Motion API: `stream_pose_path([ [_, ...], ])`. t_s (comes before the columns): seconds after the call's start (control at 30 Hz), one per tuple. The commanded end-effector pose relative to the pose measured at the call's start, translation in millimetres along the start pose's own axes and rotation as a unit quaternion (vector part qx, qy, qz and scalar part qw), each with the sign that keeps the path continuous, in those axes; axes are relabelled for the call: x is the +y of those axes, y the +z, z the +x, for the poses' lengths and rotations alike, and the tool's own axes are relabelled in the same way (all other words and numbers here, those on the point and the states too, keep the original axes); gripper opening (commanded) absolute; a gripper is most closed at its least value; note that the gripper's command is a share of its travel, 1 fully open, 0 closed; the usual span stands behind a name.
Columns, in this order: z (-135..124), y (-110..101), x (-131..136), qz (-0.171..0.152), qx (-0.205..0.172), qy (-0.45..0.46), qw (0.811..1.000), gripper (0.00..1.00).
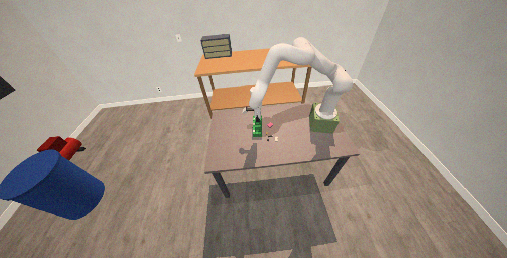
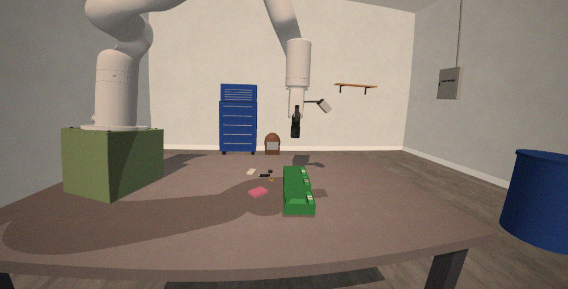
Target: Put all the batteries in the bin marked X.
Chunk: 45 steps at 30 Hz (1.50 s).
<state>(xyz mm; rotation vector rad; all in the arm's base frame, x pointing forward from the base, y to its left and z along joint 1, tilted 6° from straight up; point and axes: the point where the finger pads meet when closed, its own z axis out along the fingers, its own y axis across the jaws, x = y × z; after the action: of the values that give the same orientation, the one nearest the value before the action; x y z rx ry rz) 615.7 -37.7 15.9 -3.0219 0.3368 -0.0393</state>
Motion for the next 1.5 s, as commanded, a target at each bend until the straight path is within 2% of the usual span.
stream_pose_path([
  [0.0, 0.3, -32.6, -0.3, 0.000, 0.001, 0.000, 1.000, 0.07],
  [0.3, 0.3, -32.6, -0.3, 0.000, 0.001, 0.000, 1.000, 0.07],
  [0.33, -5.1, -26.4, -1.8, 0.000, 0.001, 0.025, 1.000, 0.23],
  [0.53, -37.4, 10.7, -10.9, 0.001, 0.000, 0.151, 0.989, 0.23],
  [0.7, -64.3, 41.7, -18.5, 0.001, -0.001, 0.247, 0.969, 0.23],
  [0.77, -64.3, 41.7, -18.5, 0.001, -0.001, 0.247, 0.969, 0.23],
  [0.8, -69.7, 47.9, -20.0, 0.000, -0.001, 0.300, 0.954, 0.23],
  [0.87, -80.5, 60.2, -23.1, 0.000, -0.002, 0.324, 0.946, 0.23],
  [1.07, -110.8, 95.0, -31.6, -0.004, -0.002, 0.433, 0.901, 0.23],
  [1.27, -110.8, 95.0, -31.6, -0.008, -0.004, 0.537, 0.844, 0.23],
  [1.33, -110.8, 95.0, -31.6, -0.008, -0.004, 0.537, 0.844, 0.23],
  [1.37, -110.8, 95.0, -31.6, -0.006, -0.003, 0.583, 0.812, 0.23],
  [1.47, -110.8, 95.0, -31.6, -0.005, -0.003, 0.620, 0.785, 0.23],
])
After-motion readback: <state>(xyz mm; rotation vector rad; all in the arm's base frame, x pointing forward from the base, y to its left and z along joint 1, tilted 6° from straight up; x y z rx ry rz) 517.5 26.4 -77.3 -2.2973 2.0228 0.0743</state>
